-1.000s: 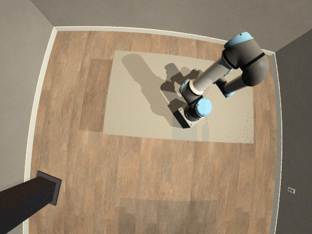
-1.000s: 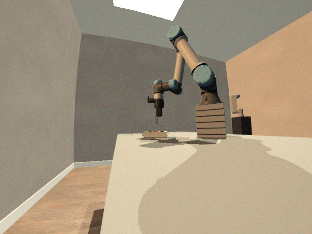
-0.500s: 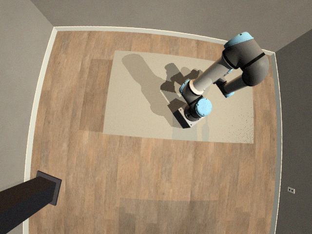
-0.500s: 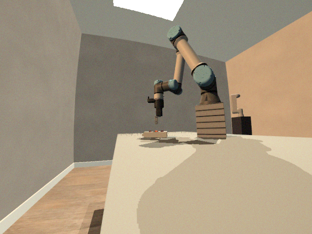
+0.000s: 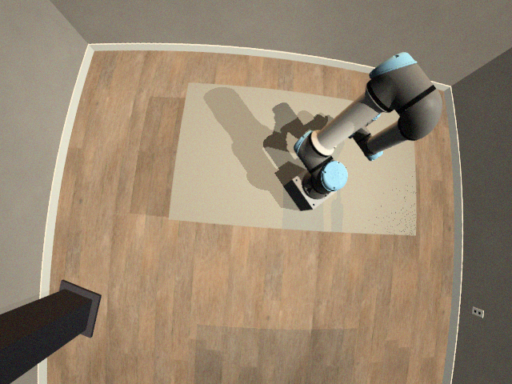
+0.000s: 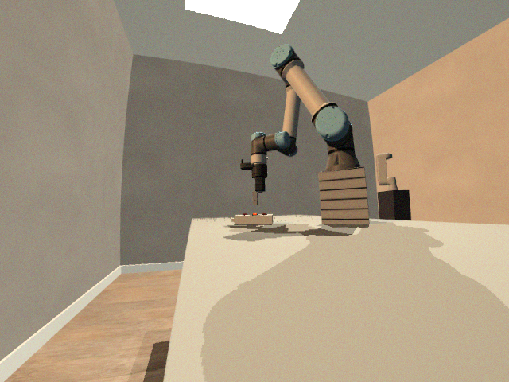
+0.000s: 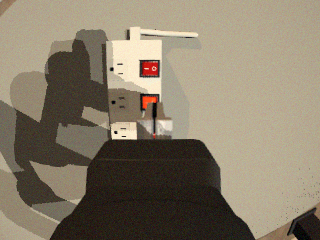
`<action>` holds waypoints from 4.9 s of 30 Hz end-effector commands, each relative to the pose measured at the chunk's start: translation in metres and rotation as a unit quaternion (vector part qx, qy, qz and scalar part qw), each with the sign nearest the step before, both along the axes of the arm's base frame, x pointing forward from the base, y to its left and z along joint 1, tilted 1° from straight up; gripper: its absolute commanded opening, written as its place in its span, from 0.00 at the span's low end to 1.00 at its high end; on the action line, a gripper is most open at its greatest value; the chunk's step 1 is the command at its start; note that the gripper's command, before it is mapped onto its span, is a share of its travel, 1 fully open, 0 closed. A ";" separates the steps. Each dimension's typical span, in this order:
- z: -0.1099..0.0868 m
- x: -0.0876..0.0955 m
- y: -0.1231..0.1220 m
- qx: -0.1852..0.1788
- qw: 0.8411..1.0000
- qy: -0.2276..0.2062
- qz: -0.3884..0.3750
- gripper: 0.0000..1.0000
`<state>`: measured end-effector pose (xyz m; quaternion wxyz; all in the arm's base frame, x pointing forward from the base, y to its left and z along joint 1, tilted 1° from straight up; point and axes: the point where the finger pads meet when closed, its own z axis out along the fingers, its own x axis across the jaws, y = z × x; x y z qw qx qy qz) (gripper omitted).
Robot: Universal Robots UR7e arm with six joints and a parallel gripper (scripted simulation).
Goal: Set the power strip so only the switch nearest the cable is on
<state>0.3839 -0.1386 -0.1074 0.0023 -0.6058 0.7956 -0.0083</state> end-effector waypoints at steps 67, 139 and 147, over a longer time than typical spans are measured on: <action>-0.035 0.003 0.000 -0.002 1.000 -0.002 0.000 0.00; -0.035 0.003 0.001 -0.002 1.000 -0.001 0.000 0.00; -0.035 0.003 0.001 -0.001 1.000 -0.001 0.000 0.00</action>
